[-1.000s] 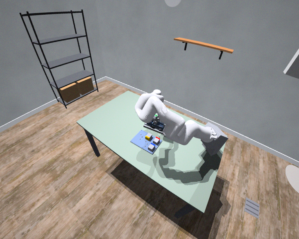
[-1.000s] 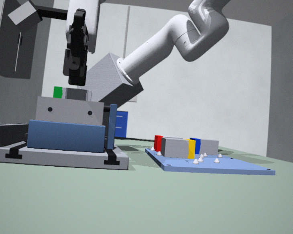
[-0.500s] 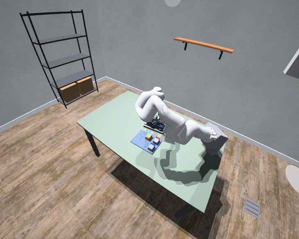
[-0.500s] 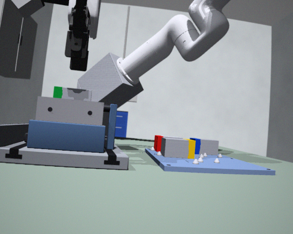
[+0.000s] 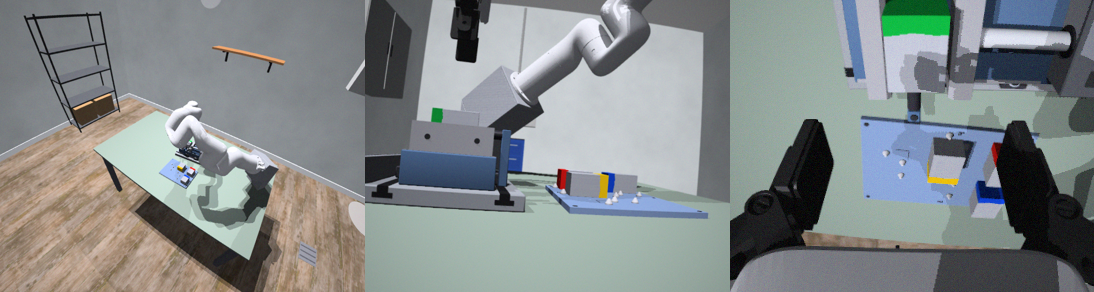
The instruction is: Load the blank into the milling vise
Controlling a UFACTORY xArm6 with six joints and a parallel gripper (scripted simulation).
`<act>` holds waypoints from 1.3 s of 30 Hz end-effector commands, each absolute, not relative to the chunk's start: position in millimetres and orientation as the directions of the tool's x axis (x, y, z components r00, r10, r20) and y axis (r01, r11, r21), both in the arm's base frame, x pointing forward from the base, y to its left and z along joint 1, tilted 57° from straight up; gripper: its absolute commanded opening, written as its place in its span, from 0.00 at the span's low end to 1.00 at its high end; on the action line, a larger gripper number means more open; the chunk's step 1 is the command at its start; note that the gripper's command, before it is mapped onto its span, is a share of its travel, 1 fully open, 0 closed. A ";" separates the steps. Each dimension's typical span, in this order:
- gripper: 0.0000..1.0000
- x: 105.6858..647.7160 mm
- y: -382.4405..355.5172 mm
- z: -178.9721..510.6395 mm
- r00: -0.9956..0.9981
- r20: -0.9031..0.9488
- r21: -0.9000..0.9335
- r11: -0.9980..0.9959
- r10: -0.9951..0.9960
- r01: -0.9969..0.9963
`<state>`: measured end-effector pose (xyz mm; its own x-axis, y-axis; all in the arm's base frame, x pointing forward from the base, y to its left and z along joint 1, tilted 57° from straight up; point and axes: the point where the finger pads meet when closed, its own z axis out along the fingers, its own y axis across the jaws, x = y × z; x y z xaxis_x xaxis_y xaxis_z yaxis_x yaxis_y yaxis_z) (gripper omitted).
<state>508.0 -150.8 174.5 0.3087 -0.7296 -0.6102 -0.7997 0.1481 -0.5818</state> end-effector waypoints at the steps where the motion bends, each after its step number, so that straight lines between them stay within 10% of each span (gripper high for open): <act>1: 1.00 499.9 -163.2 184.4 0.309 -0.608 -0.584 0.149 -0.732 -0.798; 39: 1.00 501.4 -161.2 182.8 0.309 -0.608 -0.584 0.149 -0.732 -0.798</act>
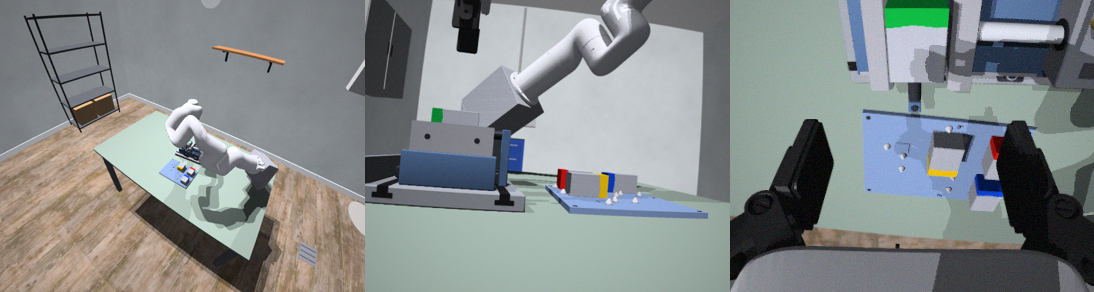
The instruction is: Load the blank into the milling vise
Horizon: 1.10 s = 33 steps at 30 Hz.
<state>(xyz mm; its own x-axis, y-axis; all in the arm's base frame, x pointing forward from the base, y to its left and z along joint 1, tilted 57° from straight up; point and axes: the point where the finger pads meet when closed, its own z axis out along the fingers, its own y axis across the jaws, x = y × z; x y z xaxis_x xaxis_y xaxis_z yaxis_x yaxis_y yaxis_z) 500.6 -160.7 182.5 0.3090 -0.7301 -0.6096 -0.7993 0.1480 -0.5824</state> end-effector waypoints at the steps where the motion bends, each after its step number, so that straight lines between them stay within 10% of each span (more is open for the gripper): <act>1: 1.00 501.4 -161.2 182.8 0.309 -0.608 -0.584 0.149 -0.732 -0.798; 33: 1.00 503.5 -158.6 180.7 0.309 -0.608 -0.584 0.149 -0.732 -0.798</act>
